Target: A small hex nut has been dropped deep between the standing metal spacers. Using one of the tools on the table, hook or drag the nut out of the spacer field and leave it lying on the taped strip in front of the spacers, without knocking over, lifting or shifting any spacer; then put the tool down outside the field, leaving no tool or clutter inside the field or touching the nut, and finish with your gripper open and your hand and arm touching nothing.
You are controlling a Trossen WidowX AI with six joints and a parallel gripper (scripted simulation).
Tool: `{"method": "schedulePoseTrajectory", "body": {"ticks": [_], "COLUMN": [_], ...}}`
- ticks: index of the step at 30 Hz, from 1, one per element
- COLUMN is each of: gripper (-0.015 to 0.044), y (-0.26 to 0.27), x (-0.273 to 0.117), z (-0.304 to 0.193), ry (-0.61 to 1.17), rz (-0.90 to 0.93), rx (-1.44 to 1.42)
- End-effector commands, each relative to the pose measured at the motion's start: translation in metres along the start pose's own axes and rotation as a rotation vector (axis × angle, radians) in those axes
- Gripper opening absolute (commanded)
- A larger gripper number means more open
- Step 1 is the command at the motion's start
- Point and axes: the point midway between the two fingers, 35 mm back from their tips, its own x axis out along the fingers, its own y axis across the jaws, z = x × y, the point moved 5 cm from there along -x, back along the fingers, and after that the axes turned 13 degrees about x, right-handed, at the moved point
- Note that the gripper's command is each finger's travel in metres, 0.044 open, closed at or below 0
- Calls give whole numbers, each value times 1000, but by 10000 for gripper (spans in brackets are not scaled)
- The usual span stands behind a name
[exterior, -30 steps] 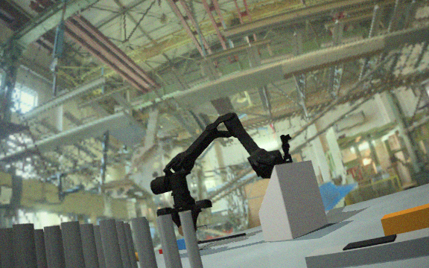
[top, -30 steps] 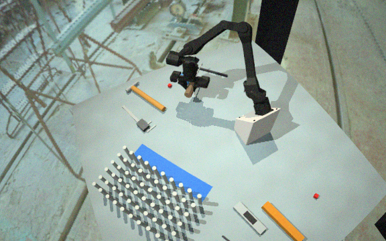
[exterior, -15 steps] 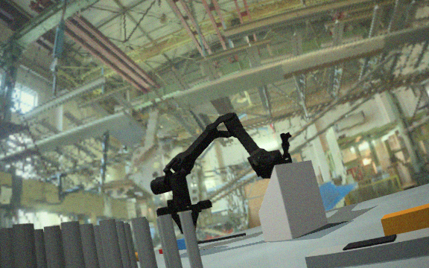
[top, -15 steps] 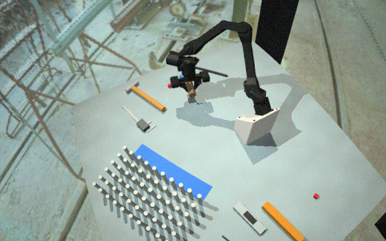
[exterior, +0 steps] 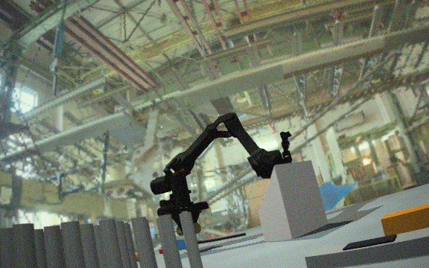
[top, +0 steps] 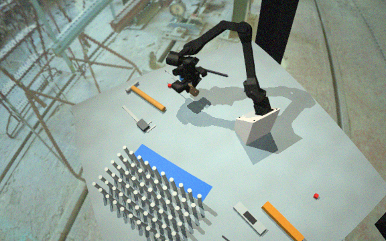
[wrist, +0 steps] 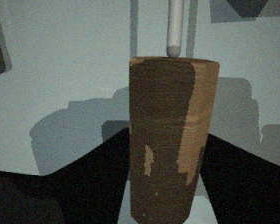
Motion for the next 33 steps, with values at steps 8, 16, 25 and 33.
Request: {"method": "schedulePoseTrajectory", "body": {"ticks": [8, 16, 25, 33], "gripper": [0, 0, 0, 0], "y": [0, 1, 1, 1], "x": [0, 1, 1, 1], "z": [0, 0, 0, 0], "ry": [-4, -3, -3, -2], "rz": [-1, -1, -2, -3], "rx": [-362, -640, -952, -1230]}}
